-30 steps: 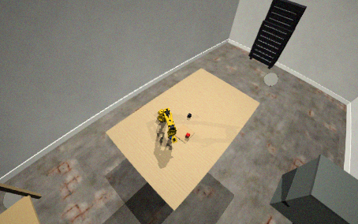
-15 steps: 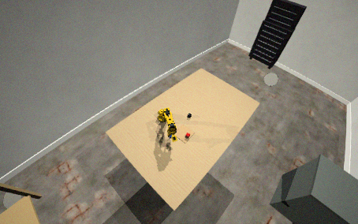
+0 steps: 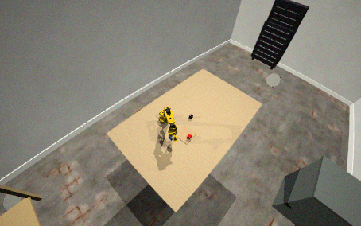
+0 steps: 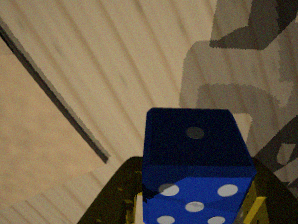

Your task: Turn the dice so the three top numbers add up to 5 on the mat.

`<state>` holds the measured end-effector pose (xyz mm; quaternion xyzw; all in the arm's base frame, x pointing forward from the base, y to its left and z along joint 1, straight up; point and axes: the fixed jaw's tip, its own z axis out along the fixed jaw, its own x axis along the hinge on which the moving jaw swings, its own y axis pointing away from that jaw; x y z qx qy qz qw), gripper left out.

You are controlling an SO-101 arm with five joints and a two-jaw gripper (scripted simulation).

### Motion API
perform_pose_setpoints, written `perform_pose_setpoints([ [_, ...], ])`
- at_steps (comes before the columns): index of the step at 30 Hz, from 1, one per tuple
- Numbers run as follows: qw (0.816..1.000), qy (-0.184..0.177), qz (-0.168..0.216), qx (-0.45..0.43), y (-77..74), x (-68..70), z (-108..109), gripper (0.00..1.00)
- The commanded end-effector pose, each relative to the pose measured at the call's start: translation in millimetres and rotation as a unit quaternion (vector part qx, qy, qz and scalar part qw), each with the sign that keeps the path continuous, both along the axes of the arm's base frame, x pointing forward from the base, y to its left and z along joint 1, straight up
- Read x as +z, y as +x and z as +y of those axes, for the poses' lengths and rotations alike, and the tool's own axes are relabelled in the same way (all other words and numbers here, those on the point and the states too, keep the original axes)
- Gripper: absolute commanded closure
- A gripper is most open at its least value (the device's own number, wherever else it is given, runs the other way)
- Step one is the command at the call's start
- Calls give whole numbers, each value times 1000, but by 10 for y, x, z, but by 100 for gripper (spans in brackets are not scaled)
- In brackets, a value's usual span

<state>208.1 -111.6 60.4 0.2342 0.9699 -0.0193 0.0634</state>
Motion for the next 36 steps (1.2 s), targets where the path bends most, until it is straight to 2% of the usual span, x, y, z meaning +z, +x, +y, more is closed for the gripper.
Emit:
perform_pose_setpoints([
  [1, 997, -37, -67, -14, 44, 130, -72, 100],
  [9, 988, -76, -132, -34, 2, 110, -131, 100],
  [24, 983, -91, -156, -41, -3, 102, -159, 100],
  [32, 964, -133, -223, -60, -5, 96, -247, 100],
  [34, 964, -133, -223, -60, -5, 96, -247, 100],
  [36, 957, -145, -243, -66, -13, 99, -269, 100],
])
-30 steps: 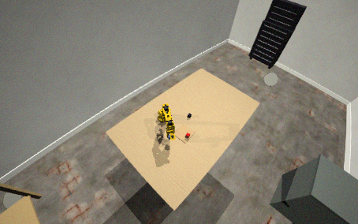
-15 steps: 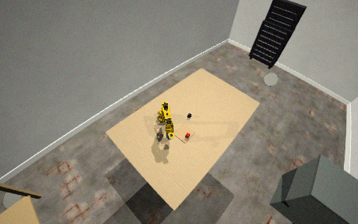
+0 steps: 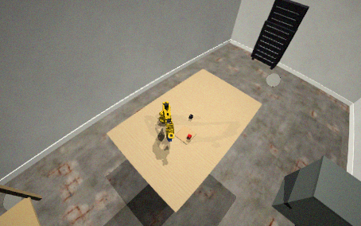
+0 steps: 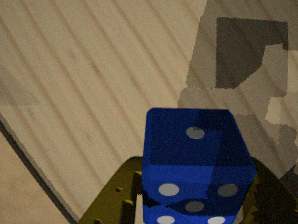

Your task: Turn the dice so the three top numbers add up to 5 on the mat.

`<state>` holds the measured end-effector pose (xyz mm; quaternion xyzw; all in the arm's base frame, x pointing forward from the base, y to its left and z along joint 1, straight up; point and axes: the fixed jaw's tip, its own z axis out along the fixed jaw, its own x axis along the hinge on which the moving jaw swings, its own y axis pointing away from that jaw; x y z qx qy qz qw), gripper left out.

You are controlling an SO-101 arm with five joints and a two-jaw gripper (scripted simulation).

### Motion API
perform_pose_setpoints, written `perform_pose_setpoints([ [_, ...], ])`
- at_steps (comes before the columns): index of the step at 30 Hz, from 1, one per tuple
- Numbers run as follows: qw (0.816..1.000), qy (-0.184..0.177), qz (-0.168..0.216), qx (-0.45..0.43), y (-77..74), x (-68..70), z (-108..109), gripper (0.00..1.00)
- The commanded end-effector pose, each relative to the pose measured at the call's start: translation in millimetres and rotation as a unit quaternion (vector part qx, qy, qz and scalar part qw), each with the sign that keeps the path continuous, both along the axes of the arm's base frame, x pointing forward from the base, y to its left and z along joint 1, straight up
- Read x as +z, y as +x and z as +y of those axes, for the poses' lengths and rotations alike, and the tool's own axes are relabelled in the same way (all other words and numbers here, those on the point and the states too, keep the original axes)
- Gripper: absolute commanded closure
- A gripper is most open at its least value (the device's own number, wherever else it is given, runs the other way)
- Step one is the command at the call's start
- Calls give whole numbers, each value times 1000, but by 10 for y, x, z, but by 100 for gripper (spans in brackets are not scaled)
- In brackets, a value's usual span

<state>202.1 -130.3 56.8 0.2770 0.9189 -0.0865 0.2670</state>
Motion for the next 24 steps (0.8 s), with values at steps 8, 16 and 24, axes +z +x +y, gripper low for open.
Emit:
perform_pose_setpoints([
  [8, 990, -73, -114, -28, 10, 150, -130, 100],
  [16, 989, -77, -120, -30, 5, 152, -134, 100],
  [24, 988, -83, -129, -32, 14, 144, -153, 100],
])
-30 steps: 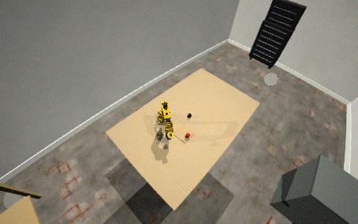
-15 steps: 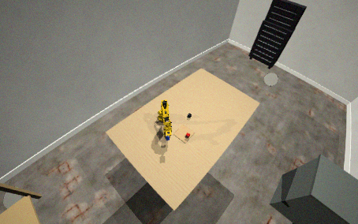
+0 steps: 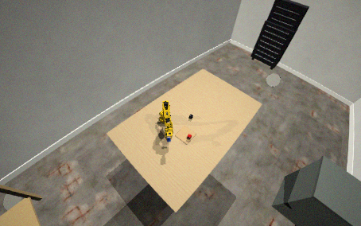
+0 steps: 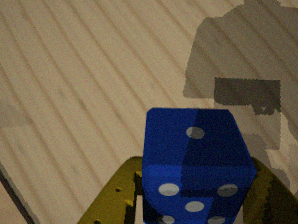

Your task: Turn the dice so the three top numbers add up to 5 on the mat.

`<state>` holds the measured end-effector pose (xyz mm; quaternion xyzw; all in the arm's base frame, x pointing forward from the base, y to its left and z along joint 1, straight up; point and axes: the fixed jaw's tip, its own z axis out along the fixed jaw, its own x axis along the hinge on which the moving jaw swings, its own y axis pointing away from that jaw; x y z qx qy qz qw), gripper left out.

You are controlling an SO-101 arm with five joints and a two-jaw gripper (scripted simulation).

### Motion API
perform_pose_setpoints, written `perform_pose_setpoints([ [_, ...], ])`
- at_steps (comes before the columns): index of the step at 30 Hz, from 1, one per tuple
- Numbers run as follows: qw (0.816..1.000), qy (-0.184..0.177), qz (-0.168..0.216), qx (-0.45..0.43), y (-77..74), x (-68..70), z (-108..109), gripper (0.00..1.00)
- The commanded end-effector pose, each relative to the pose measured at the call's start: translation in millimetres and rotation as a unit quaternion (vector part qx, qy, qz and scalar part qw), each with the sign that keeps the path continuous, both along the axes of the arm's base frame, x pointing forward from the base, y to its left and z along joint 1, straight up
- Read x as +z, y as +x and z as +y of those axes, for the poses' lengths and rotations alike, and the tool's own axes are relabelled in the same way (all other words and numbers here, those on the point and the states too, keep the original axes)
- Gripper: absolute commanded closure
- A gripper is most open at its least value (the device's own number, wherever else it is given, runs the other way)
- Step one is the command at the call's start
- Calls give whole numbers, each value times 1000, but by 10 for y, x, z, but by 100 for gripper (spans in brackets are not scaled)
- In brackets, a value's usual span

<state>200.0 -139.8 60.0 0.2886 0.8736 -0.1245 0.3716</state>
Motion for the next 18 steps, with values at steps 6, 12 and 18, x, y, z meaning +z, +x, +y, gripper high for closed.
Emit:
perform_pose_setpoints([
  [6, 998, -36, -54, -14, 50, 95, -104, 100],
  [12, 995, -53, -77, -19, 56, 85, -141, 100],
  [18, 989, -82, -116, -28, 44, 84, -188, 100],
])
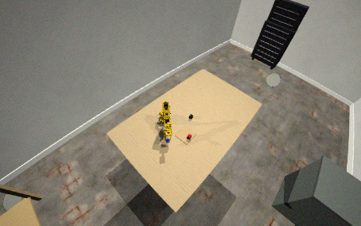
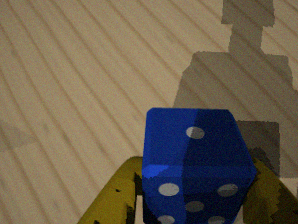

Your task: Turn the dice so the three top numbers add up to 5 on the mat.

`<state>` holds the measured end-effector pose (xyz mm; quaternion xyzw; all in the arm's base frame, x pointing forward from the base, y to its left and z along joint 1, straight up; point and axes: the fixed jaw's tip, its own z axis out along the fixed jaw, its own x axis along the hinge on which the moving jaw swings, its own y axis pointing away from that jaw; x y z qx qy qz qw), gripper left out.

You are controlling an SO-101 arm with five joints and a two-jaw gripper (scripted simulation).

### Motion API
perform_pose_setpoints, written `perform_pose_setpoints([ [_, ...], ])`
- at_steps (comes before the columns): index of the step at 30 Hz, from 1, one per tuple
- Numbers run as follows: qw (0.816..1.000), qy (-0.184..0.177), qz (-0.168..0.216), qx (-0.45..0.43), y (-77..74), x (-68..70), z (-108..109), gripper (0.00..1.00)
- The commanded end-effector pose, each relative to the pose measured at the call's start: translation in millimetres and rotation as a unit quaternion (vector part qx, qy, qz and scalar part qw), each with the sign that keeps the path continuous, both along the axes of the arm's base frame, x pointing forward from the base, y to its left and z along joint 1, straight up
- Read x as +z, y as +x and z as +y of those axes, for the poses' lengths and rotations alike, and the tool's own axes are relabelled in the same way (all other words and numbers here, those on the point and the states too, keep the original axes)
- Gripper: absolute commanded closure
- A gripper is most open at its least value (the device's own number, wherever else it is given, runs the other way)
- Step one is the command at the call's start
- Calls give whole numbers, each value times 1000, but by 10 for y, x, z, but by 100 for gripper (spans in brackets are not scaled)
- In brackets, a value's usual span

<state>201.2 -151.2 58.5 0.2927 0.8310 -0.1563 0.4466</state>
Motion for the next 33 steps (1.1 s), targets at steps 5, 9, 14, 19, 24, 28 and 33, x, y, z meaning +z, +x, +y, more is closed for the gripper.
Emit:
perform_pose_setpoints([
  [5, 996, -52, -72, -17, 6, 112, -96, 100],
  [9, 995, -59, -81, -19, -5, 119, -100, 100],
  [14, 992, -72, -97, -23, -28, 135, -106, 100],
  [19, 991, -77, -103, -24, -38, 142, -106, 100],
  [24, 991, -77, -104, -24, -39, 142, -107, 100],
  [28, 991, -77, -104, -24, -39, 142, -106, 100],
  [33, 991, -77, -104, -24, -39, 142, -106, 100],
])
